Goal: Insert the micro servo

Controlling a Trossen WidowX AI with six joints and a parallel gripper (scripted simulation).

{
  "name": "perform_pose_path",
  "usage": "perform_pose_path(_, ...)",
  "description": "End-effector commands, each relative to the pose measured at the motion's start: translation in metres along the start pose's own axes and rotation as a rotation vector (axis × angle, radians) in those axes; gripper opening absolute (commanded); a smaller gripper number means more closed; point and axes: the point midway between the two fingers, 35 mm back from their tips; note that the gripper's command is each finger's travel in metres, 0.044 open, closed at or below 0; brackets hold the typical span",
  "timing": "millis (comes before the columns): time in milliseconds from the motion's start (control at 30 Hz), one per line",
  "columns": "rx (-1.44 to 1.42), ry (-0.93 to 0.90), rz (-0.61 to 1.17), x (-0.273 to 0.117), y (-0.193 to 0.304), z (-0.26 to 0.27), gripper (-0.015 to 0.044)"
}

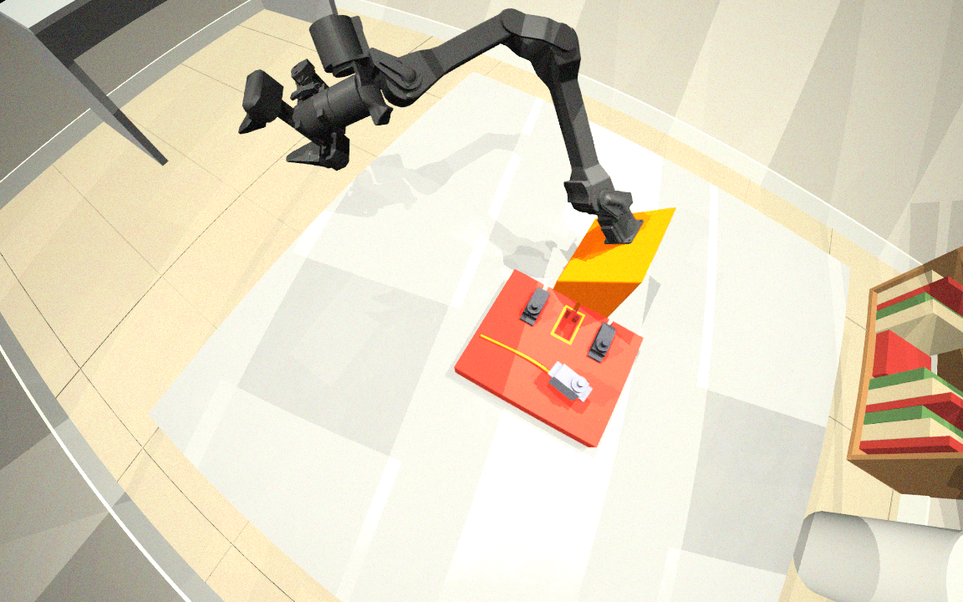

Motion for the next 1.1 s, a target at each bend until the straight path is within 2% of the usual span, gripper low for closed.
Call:
perform_pose_path(0, -0.092, 0.044, 0.065, 0.002, 0.028, -0.014, 0.044)
perform_pose_path(467, -0.307, 0.109, 0.249, -0.003, 0.098, -0.04, 0.044)
perform_pose_path(1067, -0.731, 0.159, 0.582, -0.04, 0.21, -0.092, 0.044)
Point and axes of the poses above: the point midway between the two fingers, 35 mm back from their tips, its own x axis out along the fingers, its own z axis across the jaws, y = z × x, and after that the axes turned 9 degrees about x, right-handed
